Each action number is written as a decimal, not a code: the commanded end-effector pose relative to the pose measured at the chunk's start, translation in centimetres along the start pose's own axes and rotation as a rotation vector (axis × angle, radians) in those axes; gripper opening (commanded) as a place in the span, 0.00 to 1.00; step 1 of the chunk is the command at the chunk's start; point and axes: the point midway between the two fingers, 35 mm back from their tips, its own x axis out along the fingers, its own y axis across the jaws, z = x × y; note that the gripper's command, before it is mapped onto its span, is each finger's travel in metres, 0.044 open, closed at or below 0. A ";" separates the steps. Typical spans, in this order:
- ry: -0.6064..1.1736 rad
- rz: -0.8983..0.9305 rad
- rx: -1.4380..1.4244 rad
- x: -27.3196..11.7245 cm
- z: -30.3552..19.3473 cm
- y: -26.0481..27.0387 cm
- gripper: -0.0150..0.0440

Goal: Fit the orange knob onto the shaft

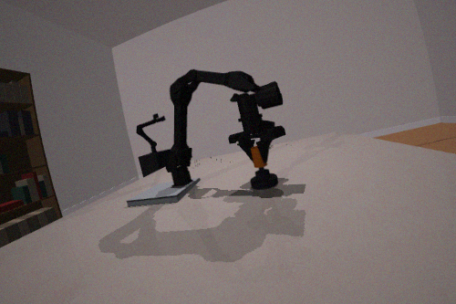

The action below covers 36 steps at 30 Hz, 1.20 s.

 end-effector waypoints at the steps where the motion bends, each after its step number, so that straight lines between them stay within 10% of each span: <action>1: 0.004 -0.002 -0.003 -0.4 -0.1 0.0 0.25; 36: 0.004 -0.001 -0.213 0.1 0.0 -0.1 0.25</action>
